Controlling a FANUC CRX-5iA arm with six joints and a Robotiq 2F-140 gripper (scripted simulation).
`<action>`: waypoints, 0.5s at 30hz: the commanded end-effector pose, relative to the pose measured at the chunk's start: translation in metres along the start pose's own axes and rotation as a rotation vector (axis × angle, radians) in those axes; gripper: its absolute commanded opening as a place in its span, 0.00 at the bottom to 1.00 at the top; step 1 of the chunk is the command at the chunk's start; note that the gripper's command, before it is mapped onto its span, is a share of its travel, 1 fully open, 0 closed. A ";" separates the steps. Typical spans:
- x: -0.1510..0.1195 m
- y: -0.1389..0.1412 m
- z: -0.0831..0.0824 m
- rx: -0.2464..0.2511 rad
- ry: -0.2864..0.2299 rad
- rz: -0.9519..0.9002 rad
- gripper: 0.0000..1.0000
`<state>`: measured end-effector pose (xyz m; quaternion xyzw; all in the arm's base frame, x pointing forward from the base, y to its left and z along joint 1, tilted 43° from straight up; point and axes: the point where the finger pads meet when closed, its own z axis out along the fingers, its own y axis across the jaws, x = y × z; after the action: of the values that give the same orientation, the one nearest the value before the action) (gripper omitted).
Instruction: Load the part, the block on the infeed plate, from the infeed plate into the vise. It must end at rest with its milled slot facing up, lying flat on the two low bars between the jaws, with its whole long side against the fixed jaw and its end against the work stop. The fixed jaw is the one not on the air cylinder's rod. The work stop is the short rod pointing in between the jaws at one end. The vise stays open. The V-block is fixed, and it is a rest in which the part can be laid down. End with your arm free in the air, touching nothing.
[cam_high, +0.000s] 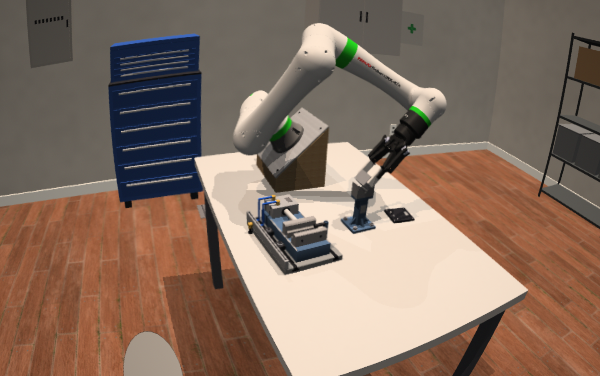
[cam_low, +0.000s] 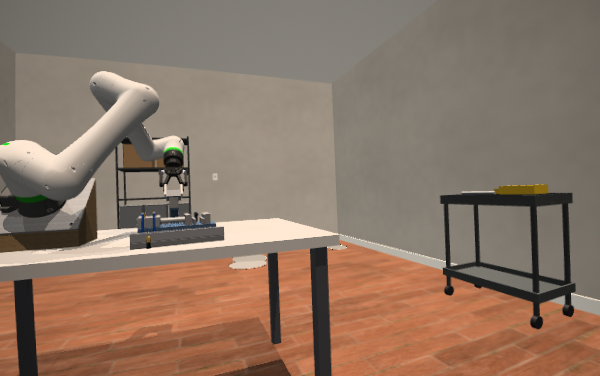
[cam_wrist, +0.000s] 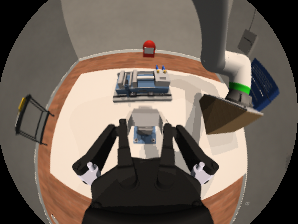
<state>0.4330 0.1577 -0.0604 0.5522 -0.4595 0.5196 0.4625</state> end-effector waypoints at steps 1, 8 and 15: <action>0.001 0.000 -0.001 0.000 0.000 0.000 0.00; 0.003 0.000 -0.003 0.000 0.000 0.000 0.00; 0.006 0.000 -0.006 0.000 0.000 0.000 0.00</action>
<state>0.4324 0.1631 -0.0547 0.5522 -0.4595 0.5196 0.4625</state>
